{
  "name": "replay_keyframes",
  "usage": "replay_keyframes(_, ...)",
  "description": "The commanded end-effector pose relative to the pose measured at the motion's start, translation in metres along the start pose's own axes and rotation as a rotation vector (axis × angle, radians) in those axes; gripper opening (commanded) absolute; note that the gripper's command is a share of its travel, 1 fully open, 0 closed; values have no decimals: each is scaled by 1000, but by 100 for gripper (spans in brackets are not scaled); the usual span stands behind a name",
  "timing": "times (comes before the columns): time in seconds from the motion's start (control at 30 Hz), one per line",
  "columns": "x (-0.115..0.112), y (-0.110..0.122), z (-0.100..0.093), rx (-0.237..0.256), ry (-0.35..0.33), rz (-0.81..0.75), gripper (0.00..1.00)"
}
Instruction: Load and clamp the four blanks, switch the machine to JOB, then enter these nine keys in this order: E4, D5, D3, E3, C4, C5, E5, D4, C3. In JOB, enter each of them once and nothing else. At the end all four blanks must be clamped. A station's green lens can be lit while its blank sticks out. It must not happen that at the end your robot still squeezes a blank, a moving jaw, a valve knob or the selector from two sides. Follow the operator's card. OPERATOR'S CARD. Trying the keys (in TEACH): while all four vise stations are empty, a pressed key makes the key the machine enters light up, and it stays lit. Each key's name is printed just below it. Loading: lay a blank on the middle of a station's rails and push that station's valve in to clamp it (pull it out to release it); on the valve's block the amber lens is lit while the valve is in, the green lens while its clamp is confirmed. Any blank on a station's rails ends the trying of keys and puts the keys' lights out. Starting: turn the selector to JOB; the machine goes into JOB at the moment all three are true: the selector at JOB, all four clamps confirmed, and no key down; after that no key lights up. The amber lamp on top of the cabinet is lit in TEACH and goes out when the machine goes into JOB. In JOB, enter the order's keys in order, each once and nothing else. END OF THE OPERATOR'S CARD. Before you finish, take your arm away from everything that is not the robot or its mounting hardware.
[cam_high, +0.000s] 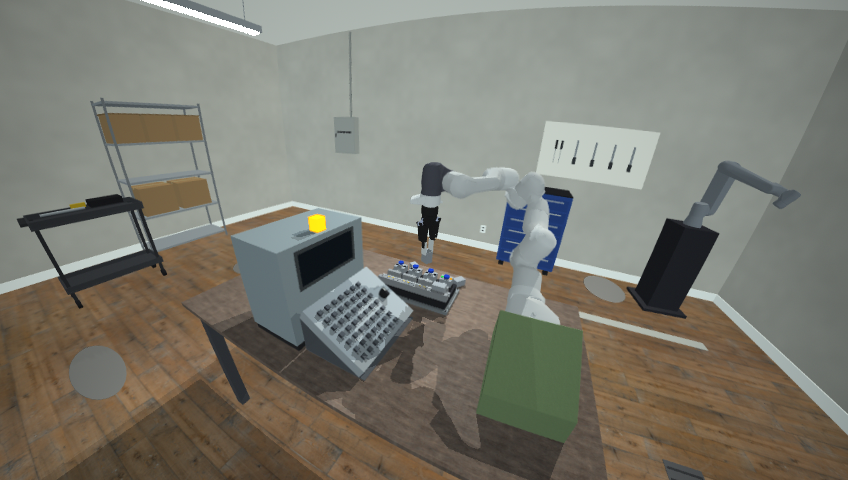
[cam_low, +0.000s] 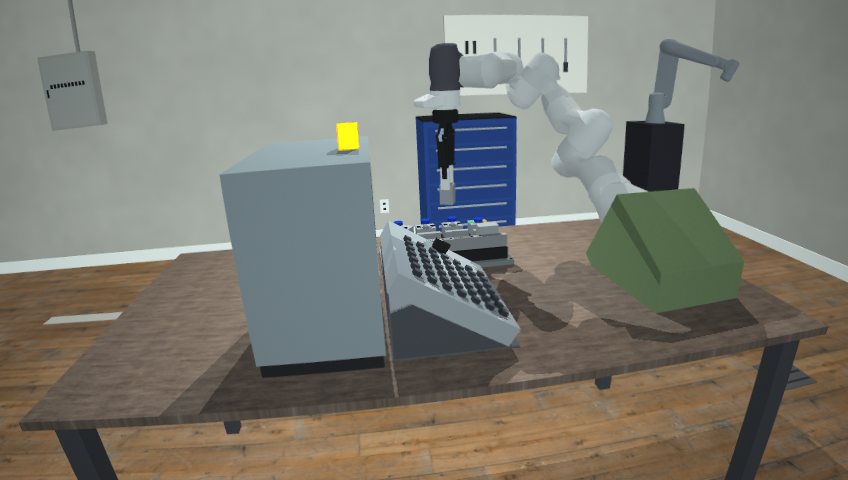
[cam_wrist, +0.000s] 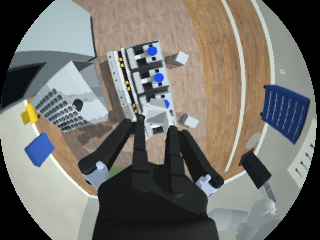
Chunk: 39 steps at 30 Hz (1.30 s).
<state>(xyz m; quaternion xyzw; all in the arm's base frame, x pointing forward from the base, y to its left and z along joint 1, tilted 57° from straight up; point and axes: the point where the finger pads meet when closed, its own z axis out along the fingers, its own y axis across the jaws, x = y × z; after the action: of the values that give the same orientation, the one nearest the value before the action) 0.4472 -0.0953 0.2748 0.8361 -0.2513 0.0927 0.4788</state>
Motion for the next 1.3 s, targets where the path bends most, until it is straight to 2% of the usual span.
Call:
replay_keyframes(0.0, -27, -41, -4, 23, -4, -278, 0)
replay_keyframes(0.07, -43, -54, -3, 21, -4, -360, 0)
replay_keyframes(0.13, -48, -59, -3, 25, -6, -445, 0)
replay_keyframes(1.27, -48, -59, -3, 25, -6, -446, 0)
